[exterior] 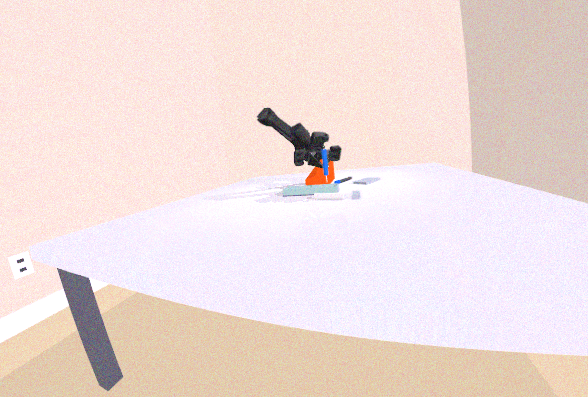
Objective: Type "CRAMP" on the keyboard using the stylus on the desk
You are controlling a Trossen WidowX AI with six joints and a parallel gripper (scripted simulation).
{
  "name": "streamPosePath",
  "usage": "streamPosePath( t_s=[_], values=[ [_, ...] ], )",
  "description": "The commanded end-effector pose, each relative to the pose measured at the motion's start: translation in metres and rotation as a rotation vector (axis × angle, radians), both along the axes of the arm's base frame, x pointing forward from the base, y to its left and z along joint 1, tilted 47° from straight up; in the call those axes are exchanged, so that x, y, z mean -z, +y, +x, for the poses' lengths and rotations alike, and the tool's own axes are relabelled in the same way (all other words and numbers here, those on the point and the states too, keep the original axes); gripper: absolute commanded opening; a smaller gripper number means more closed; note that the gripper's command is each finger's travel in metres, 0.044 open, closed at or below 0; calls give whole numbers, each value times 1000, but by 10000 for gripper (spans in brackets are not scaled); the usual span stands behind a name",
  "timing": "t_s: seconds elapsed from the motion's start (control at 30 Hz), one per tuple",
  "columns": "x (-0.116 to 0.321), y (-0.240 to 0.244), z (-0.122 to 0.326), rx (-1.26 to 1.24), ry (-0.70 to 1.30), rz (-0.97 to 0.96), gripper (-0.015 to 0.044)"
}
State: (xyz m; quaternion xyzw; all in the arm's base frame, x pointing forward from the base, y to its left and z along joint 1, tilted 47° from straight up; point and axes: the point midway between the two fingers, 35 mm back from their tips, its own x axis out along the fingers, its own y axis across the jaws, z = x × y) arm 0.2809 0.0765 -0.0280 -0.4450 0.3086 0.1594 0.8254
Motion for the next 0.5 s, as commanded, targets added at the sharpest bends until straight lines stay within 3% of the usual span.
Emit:
streamPosePath(
  t_s=[0.0, 0.43, 0.47],
  values=[
    [5, -5, -2, -7, 3, -4, 0],
    [5, -5, -2, -7, 3, -4, 0],
    [5, -5, -1, -7, 3, -4, 26]
  ],
)
